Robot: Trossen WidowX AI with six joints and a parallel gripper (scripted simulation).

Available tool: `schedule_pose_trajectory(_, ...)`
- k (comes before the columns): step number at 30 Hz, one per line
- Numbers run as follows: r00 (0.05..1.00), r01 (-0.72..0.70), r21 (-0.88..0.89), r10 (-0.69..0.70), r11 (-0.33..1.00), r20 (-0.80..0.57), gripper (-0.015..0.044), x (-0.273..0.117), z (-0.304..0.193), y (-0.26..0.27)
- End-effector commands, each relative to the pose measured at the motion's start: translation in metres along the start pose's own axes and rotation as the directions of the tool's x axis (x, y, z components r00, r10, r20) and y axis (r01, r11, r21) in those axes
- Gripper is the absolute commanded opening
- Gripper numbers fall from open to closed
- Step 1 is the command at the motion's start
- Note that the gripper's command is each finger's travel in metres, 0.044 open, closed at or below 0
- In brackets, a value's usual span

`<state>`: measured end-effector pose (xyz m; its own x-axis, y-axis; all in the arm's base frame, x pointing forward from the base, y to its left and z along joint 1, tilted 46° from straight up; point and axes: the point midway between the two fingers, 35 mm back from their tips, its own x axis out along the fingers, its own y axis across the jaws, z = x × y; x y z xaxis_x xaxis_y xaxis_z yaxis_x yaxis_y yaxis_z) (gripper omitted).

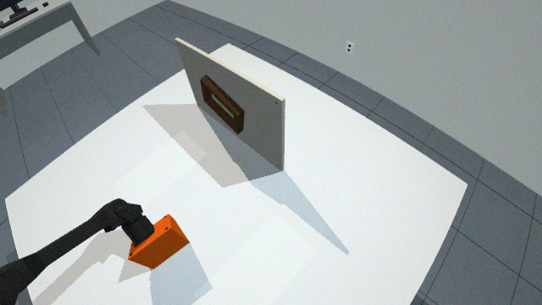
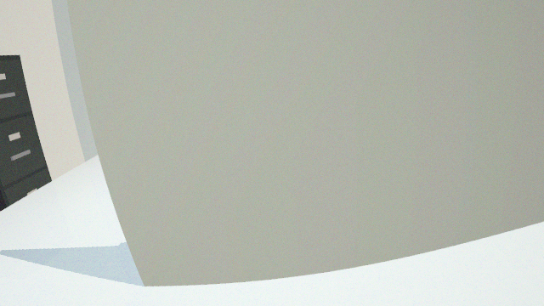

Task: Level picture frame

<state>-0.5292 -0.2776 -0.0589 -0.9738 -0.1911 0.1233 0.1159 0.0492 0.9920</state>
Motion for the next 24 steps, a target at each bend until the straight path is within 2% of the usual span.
schedule_pose_trajectory(1,1.000,0.000,0.003,0.000,1.000,-0.006,0.0374,0.000,-0.003,0.001)
schedule_pose_trajectory(5,0.992,0.011,0.057,-0.003,0.998,-0.124,0.0269,-0.009,-0.057,0.031)
schedule_pose_trajectory(6,0.987,0.016,0.073,-0.004,0.997,-0.160,0.0260,-0.013,-0.073,0.040)
schedule_pose_trajectory(14,0.922,0.114,0.180,-0.037,0.977,-0.386,0.0260,-0.067,-0.179,0.103)
schedule_pose_trajectory(21,0.872,0.182,0.229,-0.050,0.956,-0.486,0.0260,-0.106,-0.225,0.138)
schedule_pose_trajectory(24,0.836,0.230,0.263,-0.052,0.937,-0.546,0.0260,-0.136,-0.250,0.163)
